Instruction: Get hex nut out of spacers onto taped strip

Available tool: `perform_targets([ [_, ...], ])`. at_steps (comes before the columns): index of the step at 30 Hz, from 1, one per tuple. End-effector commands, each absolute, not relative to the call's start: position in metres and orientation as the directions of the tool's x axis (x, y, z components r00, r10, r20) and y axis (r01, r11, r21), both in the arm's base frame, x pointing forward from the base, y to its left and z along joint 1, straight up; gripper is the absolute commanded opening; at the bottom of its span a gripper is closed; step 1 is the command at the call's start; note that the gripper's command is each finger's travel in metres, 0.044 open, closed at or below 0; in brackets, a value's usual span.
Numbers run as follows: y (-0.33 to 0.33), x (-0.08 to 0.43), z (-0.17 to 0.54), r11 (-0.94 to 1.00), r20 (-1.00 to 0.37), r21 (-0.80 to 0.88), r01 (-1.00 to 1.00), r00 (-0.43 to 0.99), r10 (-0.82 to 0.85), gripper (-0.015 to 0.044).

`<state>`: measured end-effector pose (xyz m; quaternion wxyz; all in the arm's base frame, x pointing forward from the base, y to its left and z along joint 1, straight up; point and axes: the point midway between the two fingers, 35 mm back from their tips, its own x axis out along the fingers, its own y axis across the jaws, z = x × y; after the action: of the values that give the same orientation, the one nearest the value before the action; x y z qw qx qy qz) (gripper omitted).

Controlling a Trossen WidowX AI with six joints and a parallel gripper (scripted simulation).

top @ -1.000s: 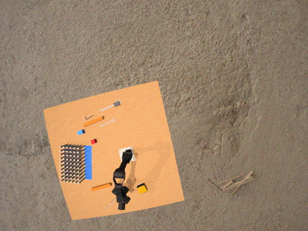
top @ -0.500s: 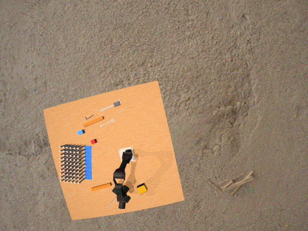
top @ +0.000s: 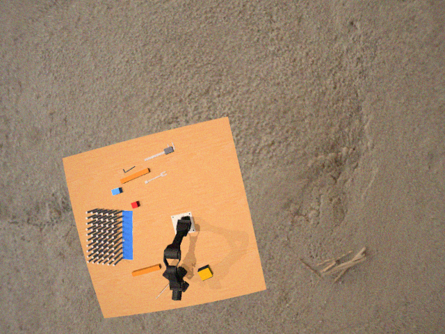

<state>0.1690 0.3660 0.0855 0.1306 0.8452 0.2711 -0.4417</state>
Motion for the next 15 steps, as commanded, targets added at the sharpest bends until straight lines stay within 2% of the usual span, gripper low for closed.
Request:
perform_targets([
  [1,0.365,0.168,0.081,-0.816,-0.818,-0.015,0.578,0.462,0.343,0.0000],
  [15,0.363,0.168,0.070,-0.816,-0.818,-0.015,0.578,0.462,0.343,0.0000],
])
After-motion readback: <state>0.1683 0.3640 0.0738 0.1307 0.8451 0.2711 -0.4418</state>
